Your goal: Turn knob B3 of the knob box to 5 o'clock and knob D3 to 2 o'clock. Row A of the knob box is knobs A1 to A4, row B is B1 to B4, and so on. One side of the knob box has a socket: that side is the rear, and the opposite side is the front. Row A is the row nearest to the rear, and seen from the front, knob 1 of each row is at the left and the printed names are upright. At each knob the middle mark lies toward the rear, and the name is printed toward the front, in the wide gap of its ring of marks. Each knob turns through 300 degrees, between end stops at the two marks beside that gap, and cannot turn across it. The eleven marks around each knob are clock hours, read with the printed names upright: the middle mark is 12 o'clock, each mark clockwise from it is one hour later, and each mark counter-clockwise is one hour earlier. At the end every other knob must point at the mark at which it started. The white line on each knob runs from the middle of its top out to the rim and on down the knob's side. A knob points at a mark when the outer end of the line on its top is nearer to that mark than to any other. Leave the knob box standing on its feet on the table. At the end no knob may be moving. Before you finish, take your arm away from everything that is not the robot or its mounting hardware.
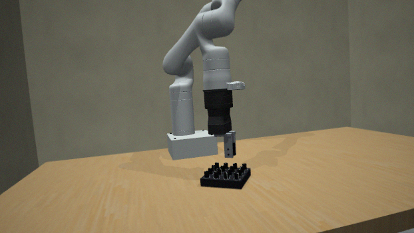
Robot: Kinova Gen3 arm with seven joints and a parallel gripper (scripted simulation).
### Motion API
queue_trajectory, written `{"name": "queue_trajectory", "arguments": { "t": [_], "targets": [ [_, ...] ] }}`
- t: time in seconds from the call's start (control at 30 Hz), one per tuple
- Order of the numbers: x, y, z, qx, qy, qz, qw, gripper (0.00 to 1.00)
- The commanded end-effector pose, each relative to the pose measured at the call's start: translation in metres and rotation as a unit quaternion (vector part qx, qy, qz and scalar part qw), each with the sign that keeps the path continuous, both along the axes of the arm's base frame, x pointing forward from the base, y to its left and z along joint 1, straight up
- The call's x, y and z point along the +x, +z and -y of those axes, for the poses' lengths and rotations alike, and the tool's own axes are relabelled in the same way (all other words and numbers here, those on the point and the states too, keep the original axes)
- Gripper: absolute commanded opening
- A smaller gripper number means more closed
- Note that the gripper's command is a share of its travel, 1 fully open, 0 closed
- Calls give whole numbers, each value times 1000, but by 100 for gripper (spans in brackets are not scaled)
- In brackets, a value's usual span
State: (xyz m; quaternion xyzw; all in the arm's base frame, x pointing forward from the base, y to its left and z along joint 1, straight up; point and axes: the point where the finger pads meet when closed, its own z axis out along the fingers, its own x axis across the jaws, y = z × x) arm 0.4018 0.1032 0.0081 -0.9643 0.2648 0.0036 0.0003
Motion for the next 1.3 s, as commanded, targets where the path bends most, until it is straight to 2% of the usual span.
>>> {"name": "queue_trajectory", "arguments": {
  "t": [0.0,0.73,1.0,1.17,1.27],
  "targets": [
    [1,3,-3,2,2,3,1000,46],
    [1,3,-3,2,18,2,1000,46],
    [-2,3,-5,3,88,-2,996,46],
    [-4,4,-7,4,164,-5,986,46],
    [-4,5,-7,5,182,-5,983,46]
  ]
}}
